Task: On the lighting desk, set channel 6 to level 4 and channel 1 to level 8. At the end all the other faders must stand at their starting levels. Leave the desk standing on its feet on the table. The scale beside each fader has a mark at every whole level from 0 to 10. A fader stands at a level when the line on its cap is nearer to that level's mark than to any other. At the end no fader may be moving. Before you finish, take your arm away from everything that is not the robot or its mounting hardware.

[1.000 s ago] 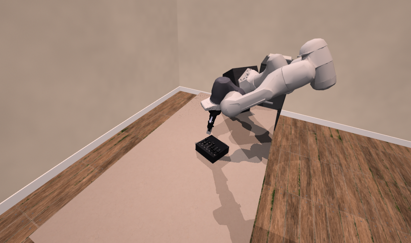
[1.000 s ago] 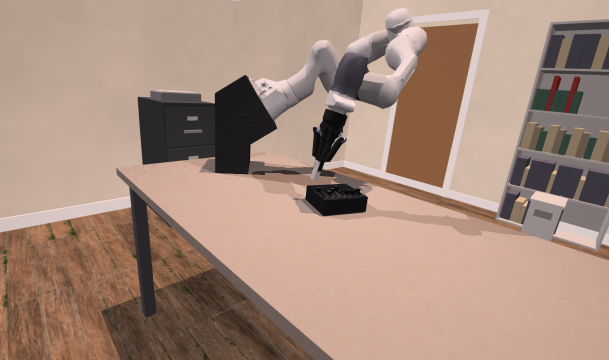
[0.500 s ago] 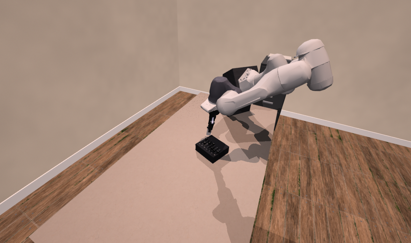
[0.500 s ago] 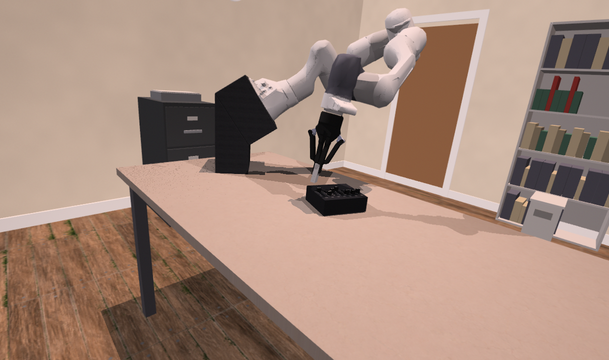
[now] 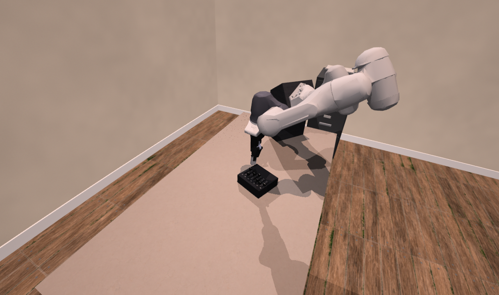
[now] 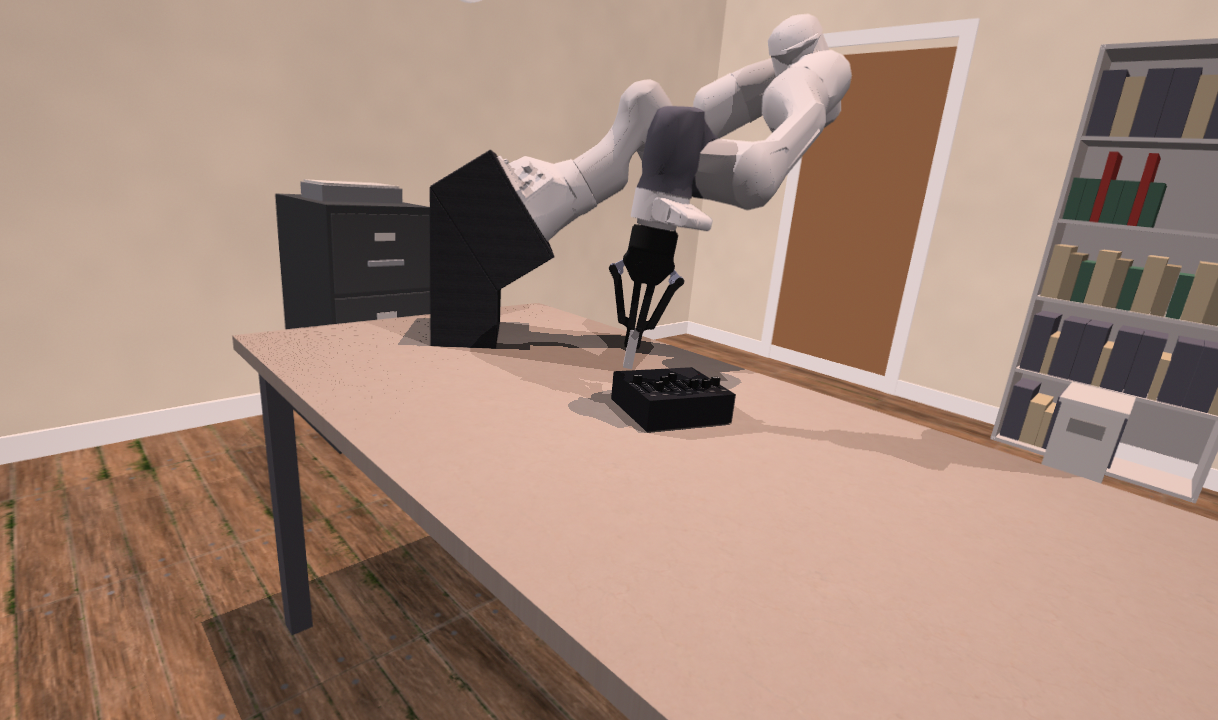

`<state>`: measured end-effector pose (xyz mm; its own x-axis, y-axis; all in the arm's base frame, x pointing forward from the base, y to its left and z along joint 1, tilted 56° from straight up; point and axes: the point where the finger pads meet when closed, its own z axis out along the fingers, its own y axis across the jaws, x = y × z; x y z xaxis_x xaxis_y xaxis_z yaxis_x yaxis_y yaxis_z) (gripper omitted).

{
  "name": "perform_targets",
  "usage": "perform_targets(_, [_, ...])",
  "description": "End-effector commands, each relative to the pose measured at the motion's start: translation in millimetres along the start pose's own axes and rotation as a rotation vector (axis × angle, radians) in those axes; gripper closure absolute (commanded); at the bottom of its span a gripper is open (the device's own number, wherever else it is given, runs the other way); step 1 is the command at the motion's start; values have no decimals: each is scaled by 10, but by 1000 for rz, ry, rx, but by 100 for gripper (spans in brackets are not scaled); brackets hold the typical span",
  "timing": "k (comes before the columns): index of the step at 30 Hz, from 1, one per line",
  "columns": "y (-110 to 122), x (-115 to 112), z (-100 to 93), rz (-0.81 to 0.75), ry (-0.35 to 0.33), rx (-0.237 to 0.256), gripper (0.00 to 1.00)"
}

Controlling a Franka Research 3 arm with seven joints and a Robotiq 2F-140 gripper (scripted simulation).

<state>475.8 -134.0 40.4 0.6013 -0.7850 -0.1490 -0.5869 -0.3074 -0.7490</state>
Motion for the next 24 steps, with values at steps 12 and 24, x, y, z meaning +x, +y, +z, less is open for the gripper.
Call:
perform_targets(12, [-51, -22, 22, -448, 4, 105, 100])
perform_targets(24, [-51, -22, 22, -448, 4, 105, 100])
